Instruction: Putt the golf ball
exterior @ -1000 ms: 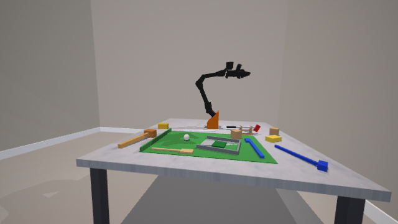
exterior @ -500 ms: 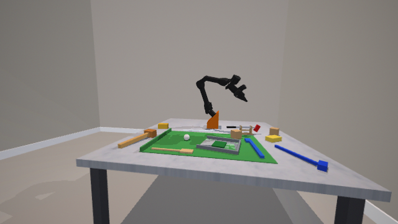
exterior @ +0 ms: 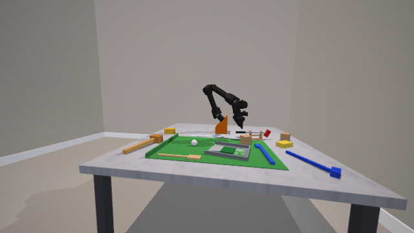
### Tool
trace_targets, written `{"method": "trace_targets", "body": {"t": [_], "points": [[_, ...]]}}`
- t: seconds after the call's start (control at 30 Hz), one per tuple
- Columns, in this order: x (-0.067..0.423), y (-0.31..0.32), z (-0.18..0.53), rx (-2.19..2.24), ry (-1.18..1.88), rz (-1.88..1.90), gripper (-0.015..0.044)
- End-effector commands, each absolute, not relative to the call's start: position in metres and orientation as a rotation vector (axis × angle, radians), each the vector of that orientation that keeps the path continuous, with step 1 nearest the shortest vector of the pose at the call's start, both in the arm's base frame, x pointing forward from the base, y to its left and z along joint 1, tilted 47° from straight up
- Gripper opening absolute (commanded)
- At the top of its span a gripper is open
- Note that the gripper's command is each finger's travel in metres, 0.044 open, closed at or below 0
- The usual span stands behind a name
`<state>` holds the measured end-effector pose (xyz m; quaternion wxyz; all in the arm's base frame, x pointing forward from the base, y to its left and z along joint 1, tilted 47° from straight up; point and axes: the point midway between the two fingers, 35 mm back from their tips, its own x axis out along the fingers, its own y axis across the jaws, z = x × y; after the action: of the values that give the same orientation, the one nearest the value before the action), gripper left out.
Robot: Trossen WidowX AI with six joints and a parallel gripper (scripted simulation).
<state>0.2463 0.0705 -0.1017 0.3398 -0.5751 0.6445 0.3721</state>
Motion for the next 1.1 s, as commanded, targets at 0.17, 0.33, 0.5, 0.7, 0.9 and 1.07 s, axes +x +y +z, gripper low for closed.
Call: {"method": "trace_targets", "body": {"t": [0.17, 0.33, 0.5, 0.7, 0.9, 1.07], "points": [[0.242, 0.064, -0.108, -1.528, 1.697, 1.004, 0.0440], [0.240, 0.051, -0.121, -1.529, 1.698, 1.004, 0.0440], [0.239, 0.044, -0.128, -1.529, 1.698, 1.003, 0.0440], [0.237, 0.034, -0.137, -1.530, 1.699, 1.003, 0.0440], [0.236, 0.030, -0.141, -1.530, 1.699, 1.003, 0.0440], [0.236, 0.024, -0.146, -1.530, 1.699, 1.002, 0.0440]]}}
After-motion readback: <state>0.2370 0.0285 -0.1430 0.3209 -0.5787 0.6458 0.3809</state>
